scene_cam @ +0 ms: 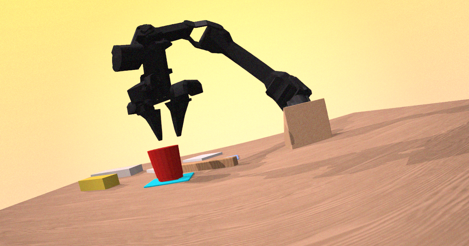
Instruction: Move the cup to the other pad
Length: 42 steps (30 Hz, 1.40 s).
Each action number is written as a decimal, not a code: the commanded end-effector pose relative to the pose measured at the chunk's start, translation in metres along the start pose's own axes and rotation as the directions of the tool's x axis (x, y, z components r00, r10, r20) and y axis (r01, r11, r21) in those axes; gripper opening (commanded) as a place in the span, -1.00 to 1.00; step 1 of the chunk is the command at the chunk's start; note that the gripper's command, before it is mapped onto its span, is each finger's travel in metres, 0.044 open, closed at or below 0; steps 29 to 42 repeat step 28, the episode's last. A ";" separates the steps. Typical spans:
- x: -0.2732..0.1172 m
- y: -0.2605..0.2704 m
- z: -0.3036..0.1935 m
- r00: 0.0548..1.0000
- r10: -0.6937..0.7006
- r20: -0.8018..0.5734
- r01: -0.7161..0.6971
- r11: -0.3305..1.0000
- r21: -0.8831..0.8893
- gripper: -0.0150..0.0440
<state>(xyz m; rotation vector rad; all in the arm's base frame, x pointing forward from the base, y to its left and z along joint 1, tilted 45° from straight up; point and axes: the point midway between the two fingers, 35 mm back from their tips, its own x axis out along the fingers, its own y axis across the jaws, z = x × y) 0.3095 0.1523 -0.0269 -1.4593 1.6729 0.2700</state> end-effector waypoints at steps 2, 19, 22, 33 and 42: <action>-0.001 0.000 0.000 1.000 0.000 -0.001 0.000 1.000 -0.002 0.83; -0.051 -0.002 0.001 1.000 0.003 0.005 -0.003 1.000 0.003 1.00; -0.060 -0.003 0.000 1.000 0.003 0.005 -0.003 1.000 0.004 1.00; -0.061 -0.004 -0.001 1.000 -0.002 0.009 0.002 1.000 0.002 1.00; -0.061 -0.004 -0.001 1.000 -0.002 0.009 0.002 1.000 0.002 1.00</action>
